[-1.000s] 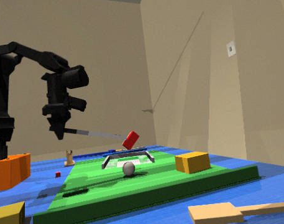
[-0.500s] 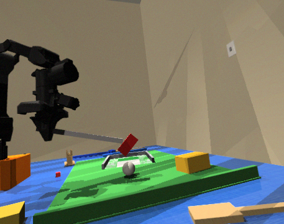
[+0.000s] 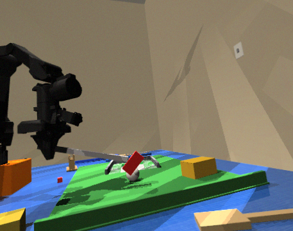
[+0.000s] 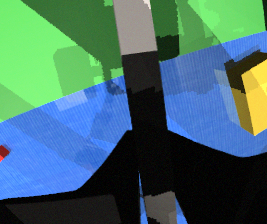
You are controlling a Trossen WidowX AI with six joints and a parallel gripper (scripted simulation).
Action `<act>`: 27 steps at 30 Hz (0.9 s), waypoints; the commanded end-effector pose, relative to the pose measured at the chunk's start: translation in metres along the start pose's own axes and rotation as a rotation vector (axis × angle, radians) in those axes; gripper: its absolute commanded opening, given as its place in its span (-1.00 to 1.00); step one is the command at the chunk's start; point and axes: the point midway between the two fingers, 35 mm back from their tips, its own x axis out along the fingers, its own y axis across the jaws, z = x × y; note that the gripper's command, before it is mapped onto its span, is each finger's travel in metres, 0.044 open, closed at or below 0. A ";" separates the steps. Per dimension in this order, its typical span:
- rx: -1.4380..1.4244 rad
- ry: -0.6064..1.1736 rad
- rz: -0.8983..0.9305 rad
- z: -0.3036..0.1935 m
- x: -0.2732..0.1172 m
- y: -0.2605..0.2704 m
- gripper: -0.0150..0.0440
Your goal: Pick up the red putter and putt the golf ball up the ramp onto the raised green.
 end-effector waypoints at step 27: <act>0.000 0.003 0.001 -0.001 0.025 0.000 -0.49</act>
